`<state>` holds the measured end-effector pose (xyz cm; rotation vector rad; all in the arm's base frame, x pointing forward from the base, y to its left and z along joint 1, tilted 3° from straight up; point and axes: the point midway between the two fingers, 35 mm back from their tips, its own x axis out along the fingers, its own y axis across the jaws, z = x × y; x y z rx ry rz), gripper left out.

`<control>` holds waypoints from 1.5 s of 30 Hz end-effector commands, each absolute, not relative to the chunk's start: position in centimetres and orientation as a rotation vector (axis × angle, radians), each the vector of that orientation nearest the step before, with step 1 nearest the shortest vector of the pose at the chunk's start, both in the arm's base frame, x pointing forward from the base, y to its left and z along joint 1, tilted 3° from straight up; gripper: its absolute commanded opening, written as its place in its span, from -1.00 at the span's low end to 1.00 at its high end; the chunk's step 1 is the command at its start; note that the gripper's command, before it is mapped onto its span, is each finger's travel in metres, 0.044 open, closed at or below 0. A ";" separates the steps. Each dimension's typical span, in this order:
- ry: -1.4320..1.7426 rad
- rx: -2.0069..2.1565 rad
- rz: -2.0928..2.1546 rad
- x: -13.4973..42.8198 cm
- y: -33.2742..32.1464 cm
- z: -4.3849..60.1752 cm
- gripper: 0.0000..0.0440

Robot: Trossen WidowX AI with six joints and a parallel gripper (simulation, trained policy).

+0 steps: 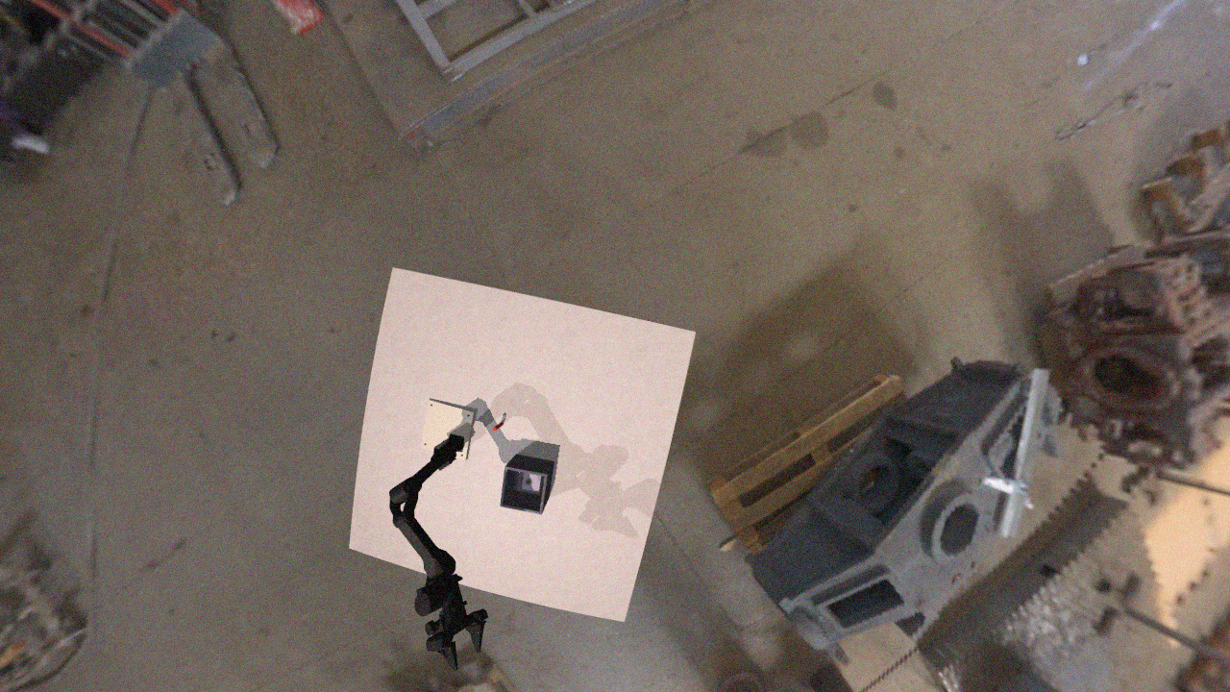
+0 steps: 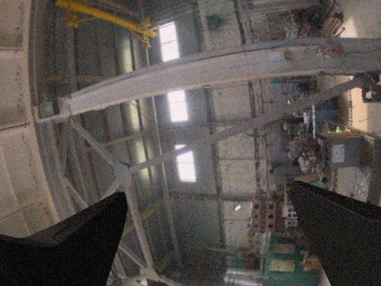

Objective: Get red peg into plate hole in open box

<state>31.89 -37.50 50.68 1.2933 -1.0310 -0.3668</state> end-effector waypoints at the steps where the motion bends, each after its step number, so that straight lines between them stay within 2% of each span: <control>1: -0.994 1.357 -0.326 33.1 -35.5 51.0 1.00; 23: -0.631 1.758 -0.191 38.8 -21.8 49.3 0.98; 45: -0.128 1.992 -0.234 39.1 -8.6 43.0 0.97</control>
